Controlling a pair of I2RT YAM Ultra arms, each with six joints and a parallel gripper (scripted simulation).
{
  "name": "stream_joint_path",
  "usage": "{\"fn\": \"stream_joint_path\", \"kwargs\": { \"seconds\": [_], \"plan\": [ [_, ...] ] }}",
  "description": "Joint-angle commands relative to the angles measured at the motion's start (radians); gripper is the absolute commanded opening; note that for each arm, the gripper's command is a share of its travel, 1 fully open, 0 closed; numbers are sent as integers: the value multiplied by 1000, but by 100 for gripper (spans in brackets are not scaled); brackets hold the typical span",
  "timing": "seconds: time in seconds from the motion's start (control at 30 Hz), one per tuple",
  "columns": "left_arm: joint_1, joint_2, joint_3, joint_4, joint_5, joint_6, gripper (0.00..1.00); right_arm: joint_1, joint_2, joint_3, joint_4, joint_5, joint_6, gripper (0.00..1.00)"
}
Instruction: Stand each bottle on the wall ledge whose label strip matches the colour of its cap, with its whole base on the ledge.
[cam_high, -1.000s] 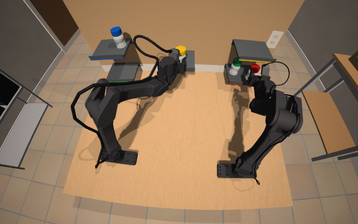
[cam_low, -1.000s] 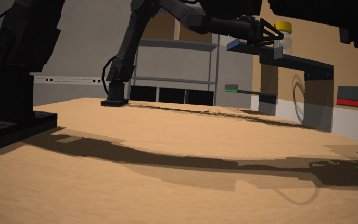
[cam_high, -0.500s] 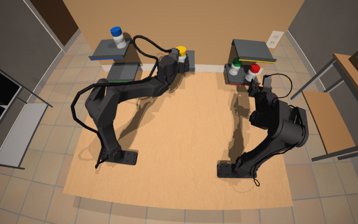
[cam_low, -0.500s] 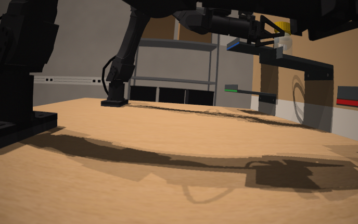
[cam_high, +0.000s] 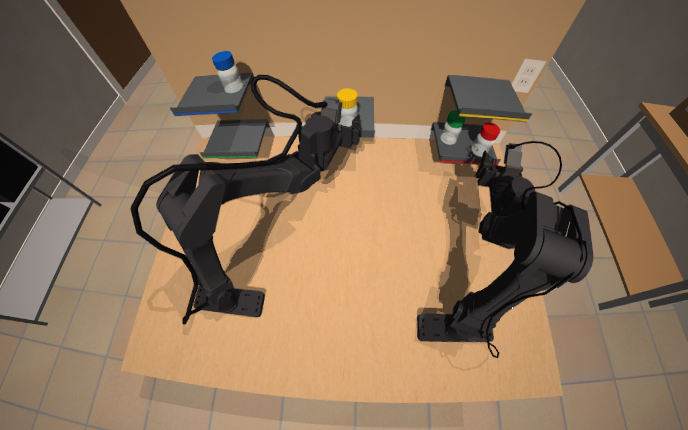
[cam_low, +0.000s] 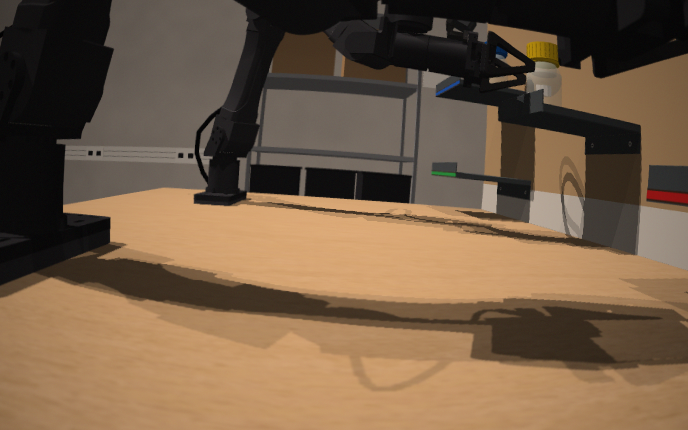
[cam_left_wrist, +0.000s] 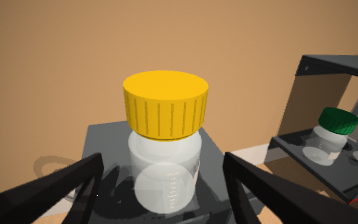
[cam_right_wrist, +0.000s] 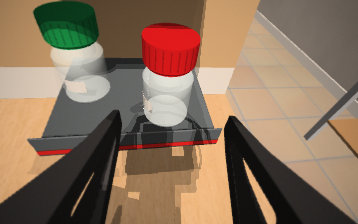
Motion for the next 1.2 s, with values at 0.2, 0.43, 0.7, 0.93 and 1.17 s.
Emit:
{"fn": "stream_joint_path", "kwargs": {
  "seconds": [0.2, 0.43, 0.7, 0.93, 1.17],
  "plan": [
    [-60, -163, -135, 42, -62, -16, 87, 6, -26, 3, 9, -8, -2, 70],
    [-134, -337, -293, 5, -138, -11, 87, 6, -26, 3, 9, -8, -2, 70],
    [-120, -339, -288, -23, -126, 4, 87, 6, -35, 3, -10, -17, 0, 82],
    [-23, -493, -346, -179, -33, 36, 87, -4, -145, 21, -215, -25, 41, 100],
    [159, -693, -331, -329, 82, 62, 87, -13, -361, 80, -449, -35, 82, 100]
  ]
}}
